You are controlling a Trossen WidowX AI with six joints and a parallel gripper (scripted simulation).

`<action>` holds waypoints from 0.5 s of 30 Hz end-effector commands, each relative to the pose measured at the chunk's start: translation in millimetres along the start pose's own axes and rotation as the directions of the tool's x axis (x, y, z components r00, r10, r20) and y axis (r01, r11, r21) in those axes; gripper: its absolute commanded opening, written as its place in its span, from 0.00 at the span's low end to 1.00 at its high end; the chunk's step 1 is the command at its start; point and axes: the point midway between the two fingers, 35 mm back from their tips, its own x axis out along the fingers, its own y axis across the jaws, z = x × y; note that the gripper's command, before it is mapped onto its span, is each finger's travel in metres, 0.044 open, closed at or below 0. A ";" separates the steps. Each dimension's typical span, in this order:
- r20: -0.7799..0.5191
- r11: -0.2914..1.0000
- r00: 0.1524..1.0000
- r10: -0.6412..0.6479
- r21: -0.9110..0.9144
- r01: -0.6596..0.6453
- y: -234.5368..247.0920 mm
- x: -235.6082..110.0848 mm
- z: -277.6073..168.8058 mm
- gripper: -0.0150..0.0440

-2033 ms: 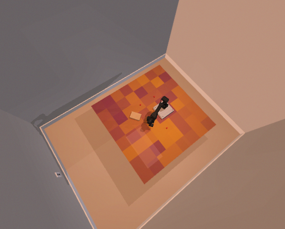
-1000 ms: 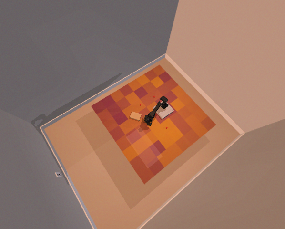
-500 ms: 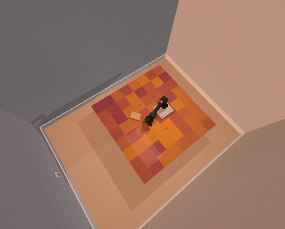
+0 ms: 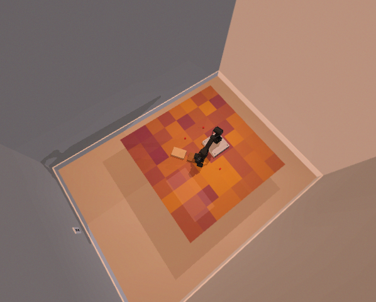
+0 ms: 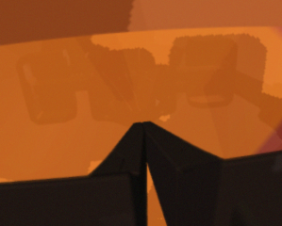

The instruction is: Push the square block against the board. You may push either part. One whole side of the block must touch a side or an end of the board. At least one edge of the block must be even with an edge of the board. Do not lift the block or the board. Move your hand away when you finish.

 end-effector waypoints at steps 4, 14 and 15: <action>0.000 1.000 1.000 0.000 0.000 0.000 0.0 -2.9 -4.8 0.25; 0.003 1.000 1.000 0.000 0.003 0.000 -0.2 -55.1 -3.1 0.25; 0.003 1.000 1.000 0.000 0.003 0.000 -0.7 -55.1 3.0 0.25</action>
